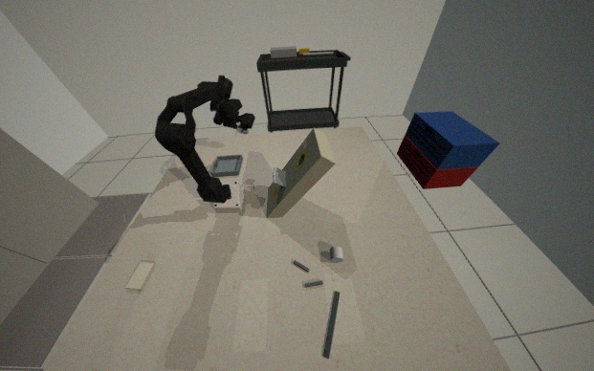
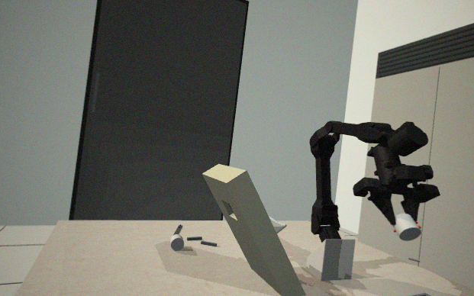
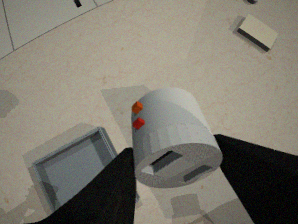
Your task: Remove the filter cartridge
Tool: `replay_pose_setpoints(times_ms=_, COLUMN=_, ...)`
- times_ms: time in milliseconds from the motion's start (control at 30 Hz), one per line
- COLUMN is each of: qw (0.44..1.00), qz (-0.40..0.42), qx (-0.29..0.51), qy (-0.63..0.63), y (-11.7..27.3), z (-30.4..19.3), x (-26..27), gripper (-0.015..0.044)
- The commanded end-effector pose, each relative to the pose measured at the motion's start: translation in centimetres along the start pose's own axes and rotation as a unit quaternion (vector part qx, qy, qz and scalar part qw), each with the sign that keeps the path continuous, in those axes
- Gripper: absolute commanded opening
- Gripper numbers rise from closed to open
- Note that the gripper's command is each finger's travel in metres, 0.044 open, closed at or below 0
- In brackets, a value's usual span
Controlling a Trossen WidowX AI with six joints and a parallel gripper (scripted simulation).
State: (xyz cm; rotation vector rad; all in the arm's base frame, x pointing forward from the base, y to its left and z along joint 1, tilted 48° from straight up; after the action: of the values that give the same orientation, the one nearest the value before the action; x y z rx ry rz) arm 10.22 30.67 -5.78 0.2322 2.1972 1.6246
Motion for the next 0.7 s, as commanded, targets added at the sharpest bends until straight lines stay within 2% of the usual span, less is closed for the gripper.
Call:
replay_pose_setpoints(times_ms=0, qw=0.999, qz=0.02, qx=-0.001, qy=0.036, y=-1.3, z=-0.9, x=2.4, gripper=0.0)
replay_pose_setpoints(times_ms=667, qw=0.965, qz=0.132, qx=0.008, qy=0.227, y=-7.8, z=-9.7, x=12.4, gripper=0.0)
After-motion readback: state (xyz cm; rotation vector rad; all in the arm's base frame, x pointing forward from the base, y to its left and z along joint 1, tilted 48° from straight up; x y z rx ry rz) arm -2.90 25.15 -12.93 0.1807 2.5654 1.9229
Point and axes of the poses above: the point midway between the two fingers, 35 mm back from their tips, its own y axis back along the fingers, its own x axis across the jaws, z = x × y, the point moved 1 cm from there along y, back along the fingers, and after that the axes turned 2 degrees about -y, right-handed, at the moved point
